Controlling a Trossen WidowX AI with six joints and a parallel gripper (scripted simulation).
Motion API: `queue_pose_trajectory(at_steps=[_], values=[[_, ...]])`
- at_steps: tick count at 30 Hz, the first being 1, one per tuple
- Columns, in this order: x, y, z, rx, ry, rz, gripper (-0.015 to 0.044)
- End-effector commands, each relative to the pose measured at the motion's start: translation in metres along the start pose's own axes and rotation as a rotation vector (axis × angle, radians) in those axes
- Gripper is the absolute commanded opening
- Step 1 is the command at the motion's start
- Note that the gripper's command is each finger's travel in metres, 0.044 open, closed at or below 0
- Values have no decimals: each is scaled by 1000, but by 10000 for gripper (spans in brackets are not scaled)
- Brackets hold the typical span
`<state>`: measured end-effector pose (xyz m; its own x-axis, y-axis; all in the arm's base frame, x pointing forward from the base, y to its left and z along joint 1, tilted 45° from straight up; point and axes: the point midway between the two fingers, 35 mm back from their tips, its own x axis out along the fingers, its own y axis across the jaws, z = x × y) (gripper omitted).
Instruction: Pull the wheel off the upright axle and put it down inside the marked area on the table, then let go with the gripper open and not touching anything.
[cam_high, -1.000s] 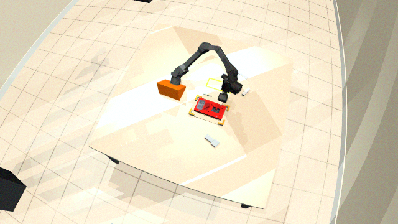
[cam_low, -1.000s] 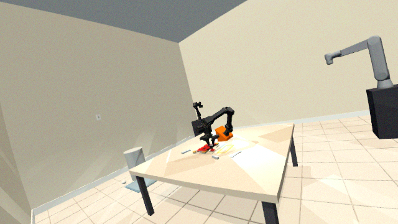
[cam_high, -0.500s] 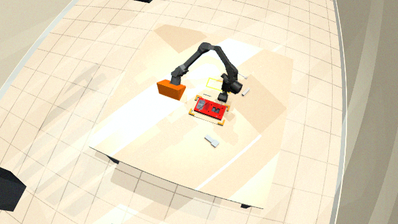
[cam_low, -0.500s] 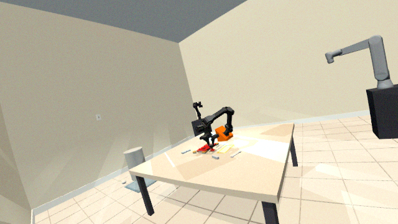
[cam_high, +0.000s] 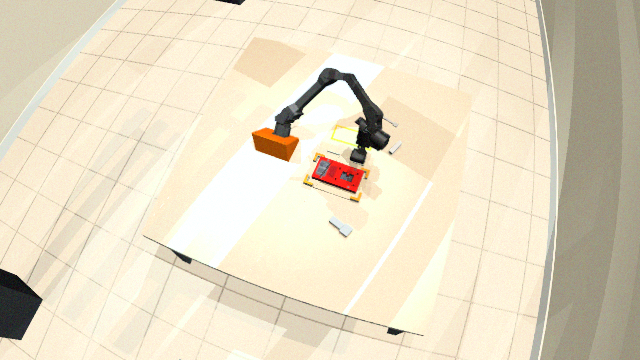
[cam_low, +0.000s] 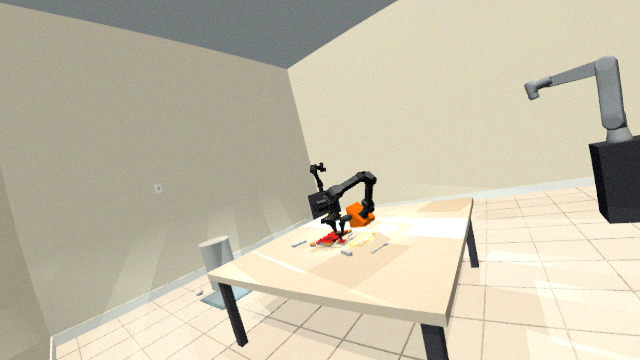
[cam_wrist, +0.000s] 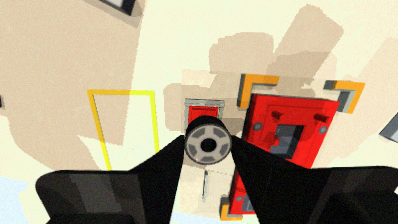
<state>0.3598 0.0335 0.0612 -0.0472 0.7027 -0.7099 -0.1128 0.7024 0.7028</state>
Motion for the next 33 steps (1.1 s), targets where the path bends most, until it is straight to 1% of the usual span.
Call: queue_pose_trajectory(at_steps=[1,26,29,33], values=[[-5,-1,1,-4,-7,-7,0],[-13,-1,1,-3,-9,-6,0],[-19,-1,1,-2,-9,-6,0],[-37,0,0,-2,-9,-7,0]])
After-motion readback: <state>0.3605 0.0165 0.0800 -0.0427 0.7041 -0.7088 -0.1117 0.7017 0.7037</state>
